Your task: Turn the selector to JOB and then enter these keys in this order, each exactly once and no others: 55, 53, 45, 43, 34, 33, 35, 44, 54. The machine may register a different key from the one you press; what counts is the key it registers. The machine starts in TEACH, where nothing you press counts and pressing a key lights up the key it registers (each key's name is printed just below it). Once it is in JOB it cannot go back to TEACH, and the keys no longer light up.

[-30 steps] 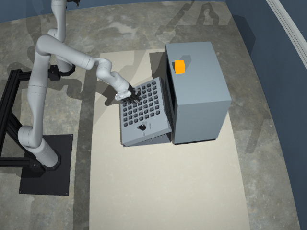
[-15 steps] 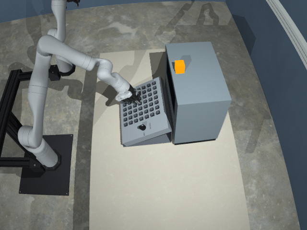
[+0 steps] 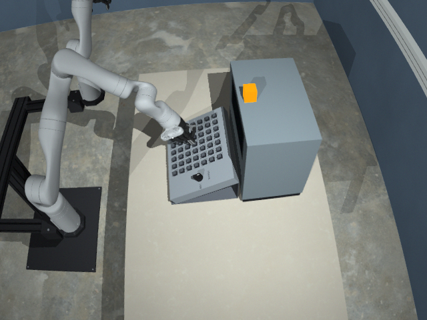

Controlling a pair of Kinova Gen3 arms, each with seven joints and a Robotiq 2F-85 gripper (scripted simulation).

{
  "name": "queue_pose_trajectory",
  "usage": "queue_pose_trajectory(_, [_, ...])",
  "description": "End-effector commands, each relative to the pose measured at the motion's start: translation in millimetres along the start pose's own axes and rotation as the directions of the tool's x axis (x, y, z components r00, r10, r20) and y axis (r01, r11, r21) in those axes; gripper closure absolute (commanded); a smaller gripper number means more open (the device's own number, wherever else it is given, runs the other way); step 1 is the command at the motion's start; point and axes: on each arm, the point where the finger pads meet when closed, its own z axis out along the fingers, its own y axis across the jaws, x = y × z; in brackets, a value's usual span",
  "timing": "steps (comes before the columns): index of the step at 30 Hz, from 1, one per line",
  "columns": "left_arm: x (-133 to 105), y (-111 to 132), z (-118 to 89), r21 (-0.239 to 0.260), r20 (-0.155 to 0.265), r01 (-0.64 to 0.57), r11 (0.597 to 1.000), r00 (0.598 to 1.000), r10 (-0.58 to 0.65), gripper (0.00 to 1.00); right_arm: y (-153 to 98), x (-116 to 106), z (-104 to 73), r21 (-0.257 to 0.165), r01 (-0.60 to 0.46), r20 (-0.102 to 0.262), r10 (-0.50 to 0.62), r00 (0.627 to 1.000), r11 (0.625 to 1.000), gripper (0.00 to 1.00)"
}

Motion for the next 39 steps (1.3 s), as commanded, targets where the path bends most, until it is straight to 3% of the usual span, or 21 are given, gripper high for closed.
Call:
queue_pose_trajectory(1, [-0.4, 0.1, -0.7, 0.0, 0.002, 0.0, 1.0, 1.0, 0.0, 0.002, -0.9, -0.3, -0.4, 0.001, -0.001, 0.001, 0.001, 1.0, 1.0, 0.903])
queue_pose_trajectory(39, [-0.4, 0.1, -0.7, 0.0, 0.002, 0.0, 1.0, 1.0, 0.0, 0.002, -0.9, -0.3, 9.1, 0.001, -0.001, 0.001, 0.001, 1.0, 1.0, 0.903])
